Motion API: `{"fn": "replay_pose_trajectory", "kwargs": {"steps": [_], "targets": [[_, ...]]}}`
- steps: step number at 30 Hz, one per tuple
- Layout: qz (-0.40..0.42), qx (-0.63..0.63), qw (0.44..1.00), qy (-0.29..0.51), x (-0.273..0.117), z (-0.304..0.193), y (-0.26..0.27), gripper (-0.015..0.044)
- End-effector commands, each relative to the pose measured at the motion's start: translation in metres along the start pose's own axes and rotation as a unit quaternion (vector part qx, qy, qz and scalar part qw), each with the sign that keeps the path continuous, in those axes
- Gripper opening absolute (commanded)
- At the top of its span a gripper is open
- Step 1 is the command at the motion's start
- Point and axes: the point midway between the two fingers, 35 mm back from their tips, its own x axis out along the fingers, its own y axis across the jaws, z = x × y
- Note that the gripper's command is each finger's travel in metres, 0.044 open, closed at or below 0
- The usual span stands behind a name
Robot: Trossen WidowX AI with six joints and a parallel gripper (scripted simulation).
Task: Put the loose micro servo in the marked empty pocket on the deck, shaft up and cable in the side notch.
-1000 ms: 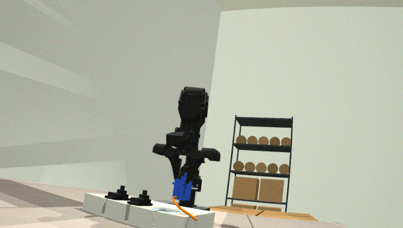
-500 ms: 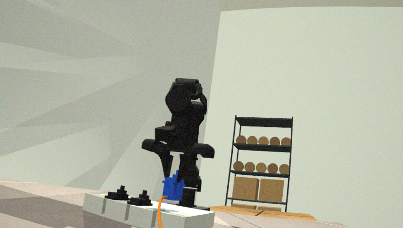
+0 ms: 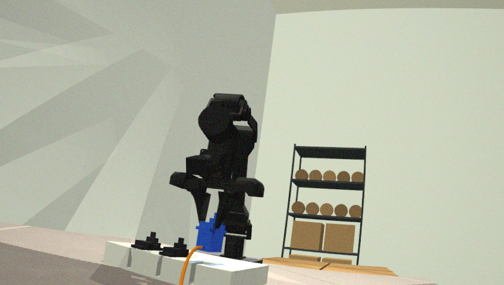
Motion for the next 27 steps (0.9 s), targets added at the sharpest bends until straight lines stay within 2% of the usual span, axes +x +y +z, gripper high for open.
{"fn": "replay_pose_trajectory", "kwargs": {"steps": [1, 27], "targets": [[0.002, -0.002, 1.0, -0.001, 0.006, 0.001, 0.001, 0.0], [0.002, -0.002, 1.0, -0.001, 0.023, 0.001, 0.001, 0.0]]}}
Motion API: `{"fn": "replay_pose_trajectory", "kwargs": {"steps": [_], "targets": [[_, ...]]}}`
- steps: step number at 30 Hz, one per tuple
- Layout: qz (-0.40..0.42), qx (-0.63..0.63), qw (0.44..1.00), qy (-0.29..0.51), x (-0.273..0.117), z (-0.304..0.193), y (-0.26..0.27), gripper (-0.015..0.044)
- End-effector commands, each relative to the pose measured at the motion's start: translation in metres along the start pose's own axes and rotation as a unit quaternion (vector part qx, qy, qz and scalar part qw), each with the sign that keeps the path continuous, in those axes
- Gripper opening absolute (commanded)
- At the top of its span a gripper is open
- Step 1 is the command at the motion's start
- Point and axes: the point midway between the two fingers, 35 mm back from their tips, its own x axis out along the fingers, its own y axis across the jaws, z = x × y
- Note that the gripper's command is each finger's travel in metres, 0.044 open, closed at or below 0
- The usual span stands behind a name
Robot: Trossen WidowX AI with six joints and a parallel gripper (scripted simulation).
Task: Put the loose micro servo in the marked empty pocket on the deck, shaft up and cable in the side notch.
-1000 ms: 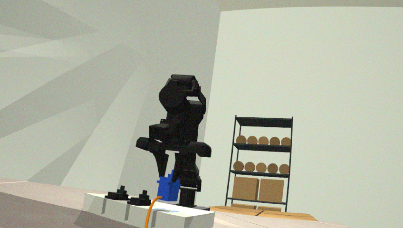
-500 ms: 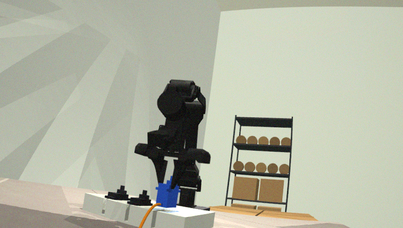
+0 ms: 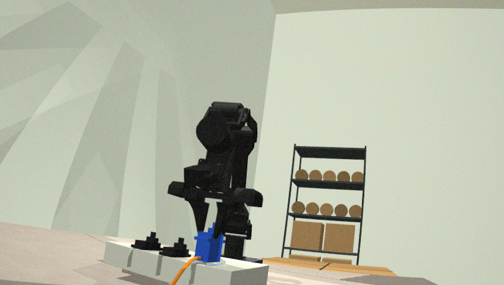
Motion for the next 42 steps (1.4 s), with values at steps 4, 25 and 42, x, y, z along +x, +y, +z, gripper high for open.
{"fn": "replay_pose_trajectory", "kwargs": {"steps": [4, 25, 42], "targets": [[0.002, -0.002, 1.0, 0.001, 0.006, 0.0, 0.001, 0.0], [0.002, -0.002, 1.0, 0.001, 0.023, 0.0, 0.001, 0.0], [0.002, -0.002, 1.0, 0.001, 0.036, 0.0, 0.001, 0.0]]}}
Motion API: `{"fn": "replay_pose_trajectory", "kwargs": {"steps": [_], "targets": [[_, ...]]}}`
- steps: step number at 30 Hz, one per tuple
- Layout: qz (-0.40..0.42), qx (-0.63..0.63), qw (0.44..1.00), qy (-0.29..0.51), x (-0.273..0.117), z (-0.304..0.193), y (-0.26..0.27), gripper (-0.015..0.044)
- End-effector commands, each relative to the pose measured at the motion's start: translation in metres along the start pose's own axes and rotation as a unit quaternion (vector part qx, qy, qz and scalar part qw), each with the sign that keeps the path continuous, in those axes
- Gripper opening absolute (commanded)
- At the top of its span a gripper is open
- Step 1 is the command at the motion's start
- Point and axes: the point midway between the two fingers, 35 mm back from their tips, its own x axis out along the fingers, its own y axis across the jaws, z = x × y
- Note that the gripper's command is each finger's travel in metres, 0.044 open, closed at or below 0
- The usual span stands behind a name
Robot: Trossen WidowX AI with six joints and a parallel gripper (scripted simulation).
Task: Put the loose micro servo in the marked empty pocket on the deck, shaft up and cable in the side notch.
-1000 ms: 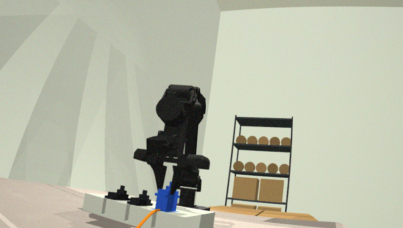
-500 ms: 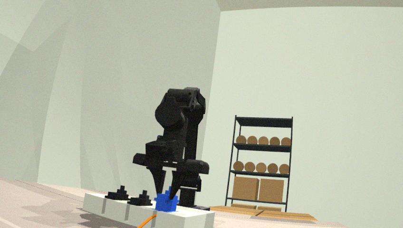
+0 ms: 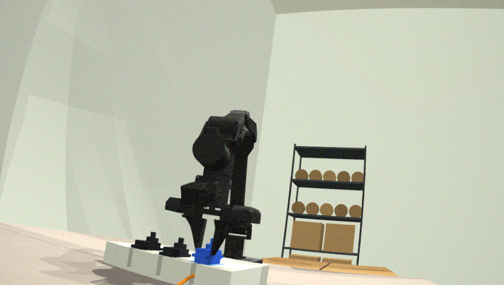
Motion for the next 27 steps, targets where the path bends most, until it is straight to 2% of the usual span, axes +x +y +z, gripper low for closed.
{"fn": "replay_pose_trajectory", "kwargs": {"steps": [1, 13, 20, 27], "targets": [[0.001, -0.002, 1.0, 0.0, 0.004, 0.0, 0.0, 0.0], [0.001, -0.002, 1.0, 0.0, 0.014, 0.0, 0.0, 0.0], [0.001, -0.002, 1.0, 0.0, 0.011, 0.0, 0.0, 0.0184], [0.001, -0.002, 1.0, 0.001, -0.023, -0.003, -0.001, 0.0187]]}}
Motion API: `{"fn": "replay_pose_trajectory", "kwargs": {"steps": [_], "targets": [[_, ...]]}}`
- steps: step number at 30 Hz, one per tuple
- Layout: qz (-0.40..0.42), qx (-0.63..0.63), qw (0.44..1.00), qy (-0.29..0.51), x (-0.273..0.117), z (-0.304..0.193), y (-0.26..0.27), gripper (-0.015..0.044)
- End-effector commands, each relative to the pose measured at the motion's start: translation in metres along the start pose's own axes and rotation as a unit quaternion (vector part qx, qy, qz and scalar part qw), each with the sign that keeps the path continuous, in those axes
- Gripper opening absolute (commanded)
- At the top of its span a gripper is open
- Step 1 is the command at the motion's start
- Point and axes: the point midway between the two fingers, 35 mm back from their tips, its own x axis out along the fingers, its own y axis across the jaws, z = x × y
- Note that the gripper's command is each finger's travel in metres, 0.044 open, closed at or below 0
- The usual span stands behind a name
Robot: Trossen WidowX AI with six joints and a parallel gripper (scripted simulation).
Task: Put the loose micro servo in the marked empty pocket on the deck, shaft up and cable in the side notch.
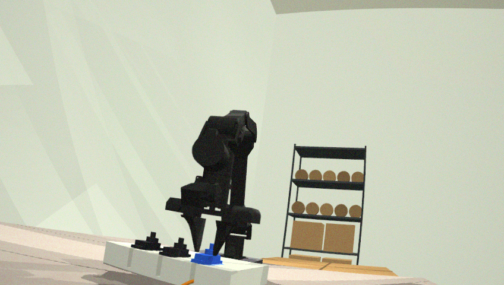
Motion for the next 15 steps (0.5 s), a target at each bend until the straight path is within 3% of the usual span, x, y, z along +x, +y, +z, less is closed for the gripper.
{"fn": "replay_pose_trajectory", "kwargs": {"steps": [1, 7, 15], "targets": [[0.004, -0.001, 1.0, -0.012, -0.023, -0.001, 0.0, 0.0187], [0.004, -0.001, 1.0, -0.012, -0.024, -0.001, -0.001, 0.0187], [0.004, -0.001, 1.0, -0.008, -0.062, -0.061, 0.004, 0.0398]]}}
